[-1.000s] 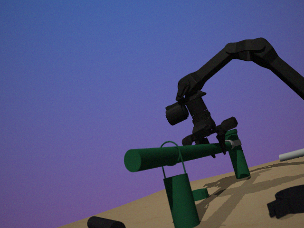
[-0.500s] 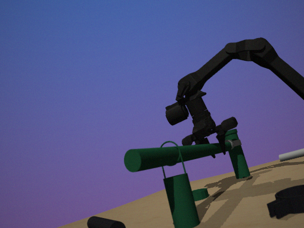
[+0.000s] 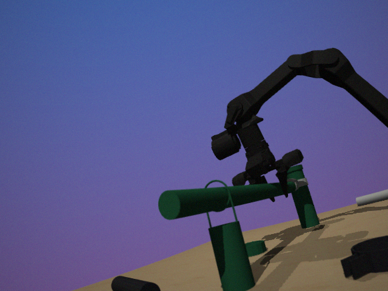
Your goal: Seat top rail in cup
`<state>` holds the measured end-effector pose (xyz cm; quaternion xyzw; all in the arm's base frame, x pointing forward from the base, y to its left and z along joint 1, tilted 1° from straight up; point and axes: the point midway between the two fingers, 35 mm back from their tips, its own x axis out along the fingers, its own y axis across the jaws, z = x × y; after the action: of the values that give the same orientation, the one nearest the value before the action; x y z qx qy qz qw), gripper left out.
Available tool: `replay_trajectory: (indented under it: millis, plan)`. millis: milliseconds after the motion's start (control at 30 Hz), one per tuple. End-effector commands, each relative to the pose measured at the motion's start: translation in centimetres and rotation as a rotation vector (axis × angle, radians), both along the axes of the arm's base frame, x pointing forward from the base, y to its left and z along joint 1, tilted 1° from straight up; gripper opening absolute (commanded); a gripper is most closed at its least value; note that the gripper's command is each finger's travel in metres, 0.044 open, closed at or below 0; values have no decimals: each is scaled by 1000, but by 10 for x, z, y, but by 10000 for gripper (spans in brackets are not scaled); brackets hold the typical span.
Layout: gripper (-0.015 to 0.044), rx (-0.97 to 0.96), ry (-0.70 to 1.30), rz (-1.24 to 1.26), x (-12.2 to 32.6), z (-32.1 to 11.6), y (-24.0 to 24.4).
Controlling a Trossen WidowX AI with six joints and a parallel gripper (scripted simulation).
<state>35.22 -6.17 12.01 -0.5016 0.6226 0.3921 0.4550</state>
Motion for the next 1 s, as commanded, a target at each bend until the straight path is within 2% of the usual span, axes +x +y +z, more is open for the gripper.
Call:
replay_trajectory:
  millis: [0, 967]
  plan:
    - [0, -8, -7, 0, 0, 3, -2]
    - [0, -5, 1, 0, 0, 1, -1]
